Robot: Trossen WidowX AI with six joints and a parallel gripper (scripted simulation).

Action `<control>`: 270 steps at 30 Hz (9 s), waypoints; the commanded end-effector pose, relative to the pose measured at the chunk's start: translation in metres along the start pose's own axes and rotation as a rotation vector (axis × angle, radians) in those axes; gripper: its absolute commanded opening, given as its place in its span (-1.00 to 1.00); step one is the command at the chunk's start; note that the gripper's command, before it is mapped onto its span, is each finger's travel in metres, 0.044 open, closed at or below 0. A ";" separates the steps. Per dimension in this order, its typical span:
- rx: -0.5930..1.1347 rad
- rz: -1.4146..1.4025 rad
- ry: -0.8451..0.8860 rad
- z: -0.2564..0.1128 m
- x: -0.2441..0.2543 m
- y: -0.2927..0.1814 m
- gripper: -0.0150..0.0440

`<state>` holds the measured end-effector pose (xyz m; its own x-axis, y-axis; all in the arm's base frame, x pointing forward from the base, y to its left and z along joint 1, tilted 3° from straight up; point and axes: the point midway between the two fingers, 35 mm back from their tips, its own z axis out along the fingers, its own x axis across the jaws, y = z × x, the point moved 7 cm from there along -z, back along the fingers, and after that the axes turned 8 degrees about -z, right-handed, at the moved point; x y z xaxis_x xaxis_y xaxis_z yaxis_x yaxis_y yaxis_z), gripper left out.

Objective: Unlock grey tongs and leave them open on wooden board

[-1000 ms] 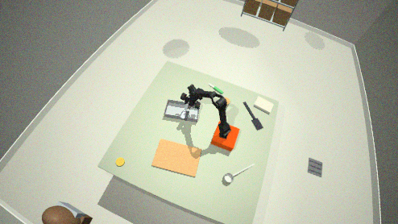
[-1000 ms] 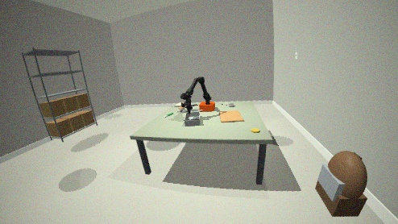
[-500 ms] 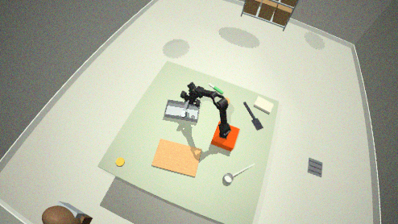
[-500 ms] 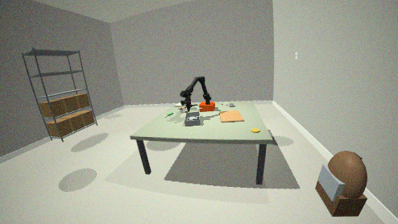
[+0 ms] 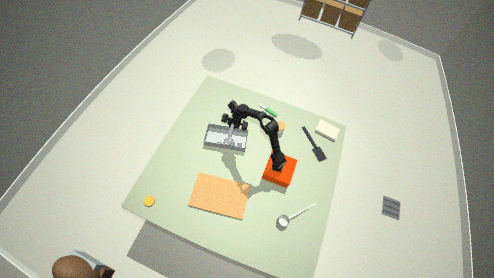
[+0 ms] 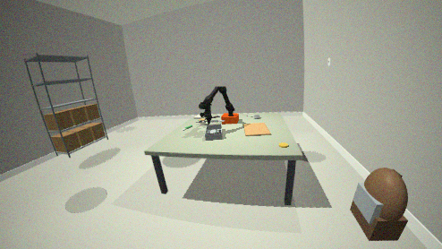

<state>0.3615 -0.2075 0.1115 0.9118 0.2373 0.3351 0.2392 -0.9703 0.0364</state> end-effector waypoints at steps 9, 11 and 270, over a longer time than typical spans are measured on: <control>0.035 -0.083 -0.145 0.001 0.011 0.004 -1.00; 0.043 -0.098 -0.170 0.001 0.013 0.004 -1.00; 0.167 -1.541 -0.076 -0.029 0.084 -0.480 -1.00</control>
<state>0.3106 0.2780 0.1484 -0.2465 0.9691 0.0053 0.9421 0.2384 0.2360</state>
